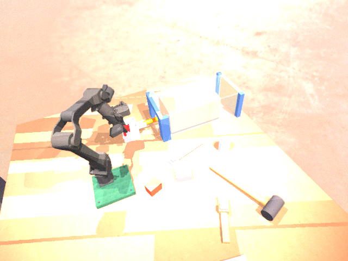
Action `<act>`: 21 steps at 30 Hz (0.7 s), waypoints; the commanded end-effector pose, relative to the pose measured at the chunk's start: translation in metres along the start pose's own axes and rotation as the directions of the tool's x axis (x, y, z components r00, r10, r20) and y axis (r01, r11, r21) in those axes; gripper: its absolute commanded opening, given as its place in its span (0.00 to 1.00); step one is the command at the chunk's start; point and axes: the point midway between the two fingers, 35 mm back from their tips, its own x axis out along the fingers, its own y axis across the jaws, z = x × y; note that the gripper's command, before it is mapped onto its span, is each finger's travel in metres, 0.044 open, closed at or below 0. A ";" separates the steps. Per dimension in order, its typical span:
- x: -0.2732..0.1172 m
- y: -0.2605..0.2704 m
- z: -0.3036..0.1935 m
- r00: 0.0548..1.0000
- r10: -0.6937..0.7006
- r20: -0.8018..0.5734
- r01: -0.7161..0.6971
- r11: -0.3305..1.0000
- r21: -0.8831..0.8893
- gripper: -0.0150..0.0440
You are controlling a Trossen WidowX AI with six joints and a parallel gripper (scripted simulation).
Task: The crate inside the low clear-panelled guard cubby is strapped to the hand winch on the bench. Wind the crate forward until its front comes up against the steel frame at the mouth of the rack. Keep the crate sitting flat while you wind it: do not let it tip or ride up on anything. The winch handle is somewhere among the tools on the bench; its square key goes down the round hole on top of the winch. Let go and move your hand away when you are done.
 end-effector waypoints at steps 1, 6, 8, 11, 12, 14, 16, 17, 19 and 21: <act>0.006 0.000 0.009 1.000 -0.008 0.019 0.007 1.000 0.016 0.25; 0.009 0.000 0.016 1.000 -0.008 0.020 0.007 1.000 0.016 0.25; 0.010 0.000 0.018 1.000 -0.008 0.020 0.007 1.000 0.016 0.25; 0.012 0.000 0.021 1.000 -0.008 0.021 0.007 1.000 0.016 0.25; 0.012 0.001 0.023 1.000 -0.008 0.021 0.007 1.000 0.016 0.25; 0.013 0.001 0.025 1.000 -0.008 0.021 0.007 1.000 0.016 0.25; 0.014 0.002 0.028 1.000 -0.008 0.021 0.007 1.000 0.016 0.25; 0.015 0.002 0.029 1.000 -0.008 0.021 0.007 1.000 0.016 0.25; 0.016 0.002 0.031 1.000 -0.008 0.022 0.007 1.000 0.016 0.25; 0.017 0.003 0.033 1.000 -0.008 0.022 0.007 1.000 0.016 0.25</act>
